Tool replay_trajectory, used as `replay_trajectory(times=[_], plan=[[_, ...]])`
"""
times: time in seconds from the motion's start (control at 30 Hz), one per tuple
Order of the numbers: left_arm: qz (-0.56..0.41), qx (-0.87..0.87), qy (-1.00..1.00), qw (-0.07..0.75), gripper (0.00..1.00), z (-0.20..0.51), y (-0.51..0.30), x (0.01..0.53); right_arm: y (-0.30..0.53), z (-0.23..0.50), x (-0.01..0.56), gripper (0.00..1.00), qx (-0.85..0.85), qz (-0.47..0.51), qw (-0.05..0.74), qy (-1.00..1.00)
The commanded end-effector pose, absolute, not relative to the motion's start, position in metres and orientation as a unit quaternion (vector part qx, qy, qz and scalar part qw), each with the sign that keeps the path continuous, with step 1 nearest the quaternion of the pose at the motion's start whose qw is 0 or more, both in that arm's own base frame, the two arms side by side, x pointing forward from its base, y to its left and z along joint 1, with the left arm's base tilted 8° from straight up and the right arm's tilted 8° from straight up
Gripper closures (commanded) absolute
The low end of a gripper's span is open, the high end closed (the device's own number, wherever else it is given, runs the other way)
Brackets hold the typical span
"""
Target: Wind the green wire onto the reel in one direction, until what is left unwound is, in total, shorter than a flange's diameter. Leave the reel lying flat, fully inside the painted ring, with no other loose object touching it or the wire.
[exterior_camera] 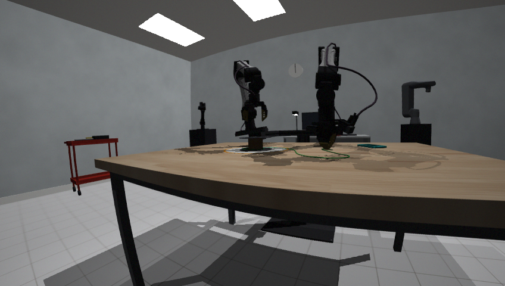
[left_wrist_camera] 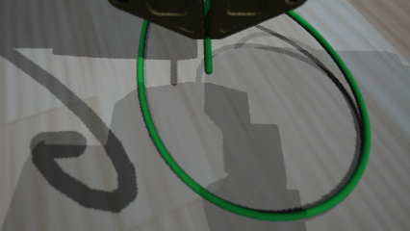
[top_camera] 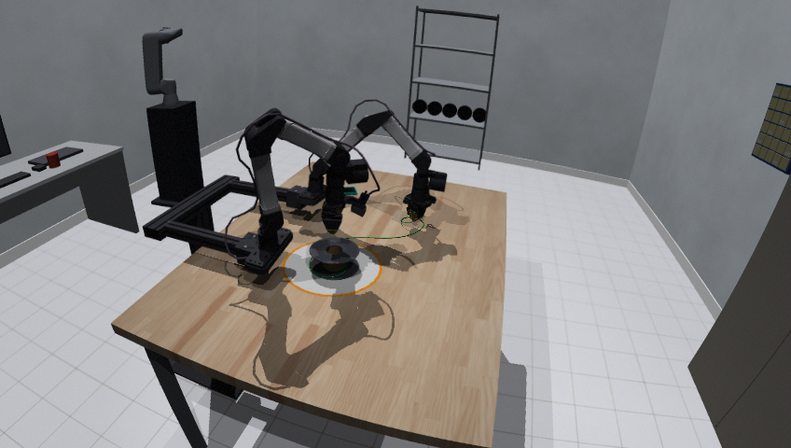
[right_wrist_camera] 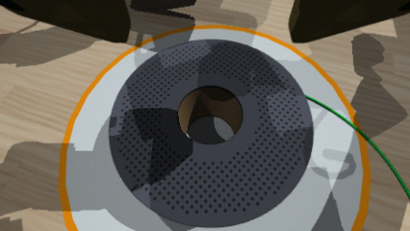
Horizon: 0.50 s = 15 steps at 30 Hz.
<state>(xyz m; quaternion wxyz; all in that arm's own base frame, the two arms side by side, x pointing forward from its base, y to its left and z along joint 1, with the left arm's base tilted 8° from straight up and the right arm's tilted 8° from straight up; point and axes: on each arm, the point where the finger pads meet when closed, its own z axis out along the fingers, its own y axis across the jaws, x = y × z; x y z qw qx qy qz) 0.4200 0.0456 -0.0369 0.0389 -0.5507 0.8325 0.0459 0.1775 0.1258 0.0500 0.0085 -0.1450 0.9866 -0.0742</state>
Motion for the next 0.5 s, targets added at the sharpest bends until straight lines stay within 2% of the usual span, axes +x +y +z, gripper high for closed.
replay_trajectory(times=[0.0, 0.47], plan=[[0.037, -0.553, 0.830, 0.057, 1.00, -0.0247, 0.0444, 0.4283, 0.1317, 0.0561, 0.1853, 0.19, -0.215, -0.067, 0.013, 0.974], [0.037, -0.553, 0.830, 0.057, 1.00, -0.0186, 0.0463, 0.4293, 0.1318, 0.0556, 0.1857, 0.19, -0.337, -0.068, 0.004, 0.939]])
